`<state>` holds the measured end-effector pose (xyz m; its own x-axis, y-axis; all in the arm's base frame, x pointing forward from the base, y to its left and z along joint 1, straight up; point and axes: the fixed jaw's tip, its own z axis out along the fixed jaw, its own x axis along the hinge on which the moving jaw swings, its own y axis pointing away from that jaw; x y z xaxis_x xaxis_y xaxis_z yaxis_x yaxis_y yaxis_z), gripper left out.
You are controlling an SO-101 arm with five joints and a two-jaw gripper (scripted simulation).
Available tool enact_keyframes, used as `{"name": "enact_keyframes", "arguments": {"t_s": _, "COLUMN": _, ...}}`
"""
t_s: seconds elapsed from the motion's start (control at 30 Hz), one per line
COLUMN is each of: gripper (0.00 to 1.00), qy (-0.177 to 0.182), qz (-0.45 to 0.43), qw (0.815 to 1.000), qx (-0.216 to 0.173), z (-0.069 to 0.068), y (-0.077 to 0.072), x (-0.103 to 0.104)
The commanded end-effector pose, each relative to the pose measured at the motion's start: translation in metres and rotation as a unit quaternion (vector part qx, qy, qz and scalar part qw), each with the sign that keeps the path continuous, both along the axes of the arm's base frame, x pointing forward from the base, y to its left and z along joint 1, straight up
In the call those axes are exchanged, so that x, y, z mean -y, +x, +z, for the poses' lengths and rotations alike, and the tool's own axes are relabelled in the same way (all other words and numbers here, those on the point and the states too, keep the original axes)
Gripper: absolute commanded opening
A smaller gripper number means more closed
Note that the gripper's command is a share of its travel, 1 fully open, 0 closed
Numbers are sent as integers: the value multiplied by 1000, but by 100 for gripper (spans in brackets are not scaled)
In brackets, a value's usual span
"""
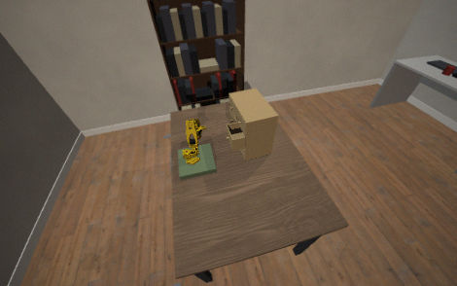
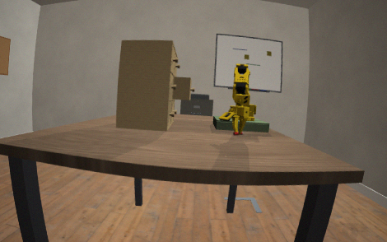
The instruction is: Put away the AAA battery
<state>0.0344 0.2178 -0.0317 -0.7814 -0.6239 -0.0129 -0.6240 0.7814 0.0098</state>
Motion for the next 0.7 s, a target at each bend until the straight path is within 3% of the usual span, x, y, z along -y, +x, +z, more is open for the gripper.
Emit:
{"name": "enact_keyframes", "arguments": {"t_s": 0.0, "gripper": 2, "qy": -8, "qz": 1, "qw": 1000, "qx": -2, "z": -4, "y": -1, "x": 4}}
{"name": "enact_keyframes", "arguments": {"t_s": 0.67, "gripper": 0, "qy": -8, "qz": 1, "qw": 1000, "qx": -2, "z": -4, "y": -1, "x": 4}}
